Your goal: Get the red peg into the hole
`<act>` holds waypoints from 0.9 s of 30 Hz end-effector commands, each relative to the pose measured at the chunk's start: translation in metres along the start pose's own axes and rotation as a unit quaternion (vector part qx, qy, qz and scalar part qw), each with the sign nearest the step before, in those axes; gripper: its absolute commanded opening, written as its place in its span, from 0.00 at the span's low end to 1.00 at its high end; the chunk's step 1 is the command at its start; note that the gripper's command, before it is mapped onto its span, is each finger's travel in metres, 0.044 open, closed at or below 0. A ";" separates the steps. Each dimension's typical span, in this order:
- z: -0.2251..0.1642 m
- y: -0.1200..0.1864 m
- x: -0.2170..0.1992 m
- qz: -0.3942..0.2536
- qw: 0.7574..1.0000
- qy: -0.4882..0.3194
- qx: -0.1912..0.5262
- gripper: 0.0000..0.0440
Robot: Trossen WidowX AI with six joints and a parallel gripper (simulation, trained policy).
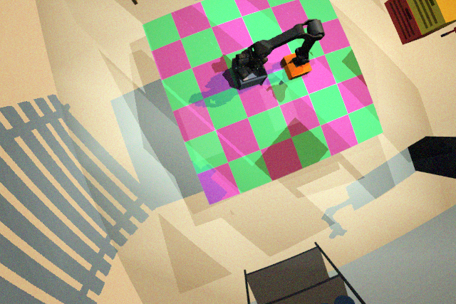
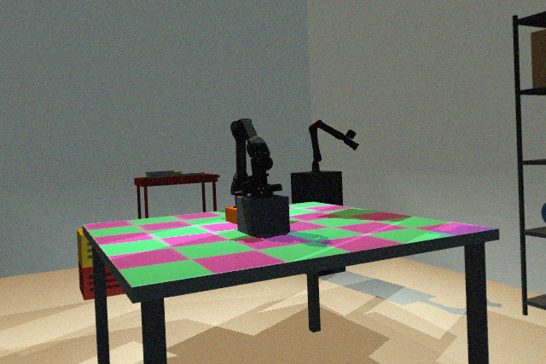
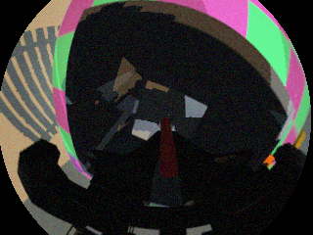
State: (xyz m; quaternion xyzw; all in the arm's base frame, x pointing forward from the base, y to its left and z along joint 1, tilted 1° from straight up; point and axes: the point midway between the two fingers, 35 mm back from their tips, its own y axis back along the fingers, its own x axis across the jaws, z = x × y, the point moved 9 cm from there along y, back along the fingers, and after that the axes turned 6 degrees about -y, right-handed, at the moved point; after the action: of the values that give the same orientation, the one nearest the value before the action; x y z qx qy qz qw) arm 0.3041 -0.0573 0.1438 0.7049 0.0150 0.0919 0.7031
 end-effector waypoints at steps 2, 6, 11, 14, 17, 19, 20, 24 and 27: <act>0.002 -0.010 0.002 -0.015 1.000 0.010 -0.001 0.22; 0.002 -0.010 0.004 -0.022 1.000 0.012 0.011 0.27; 0.008 -0.001 0.007 -0.017 0.999 0.004 0.036 0.39; 0.012 0.005 0.008 -0.014 0.999 -0.003 0.052 0.42; 0.016 0.010 0.009 -0.011 0.998 -0.009 0.069 0.43; 0.018 0.014 0.009 -0.008 0.997 -0.012 0.078 0.45; 0.019 0.015 0.010 -0.007 0.996 -0.014 0.083 0.46; 0.024 0.023 0.011 0.002 0.995 -0.019 0.099 0.49; 0.028 0.029 0.012 0.010 0.994 -0.023 0.110 0.51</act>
State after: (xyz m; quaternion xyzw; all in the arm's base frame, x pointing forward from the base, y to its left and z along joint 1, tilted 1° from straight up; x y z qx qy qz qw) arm 0.3154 -0.0799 0.1704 0.7718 0.0066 0.0790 0.6309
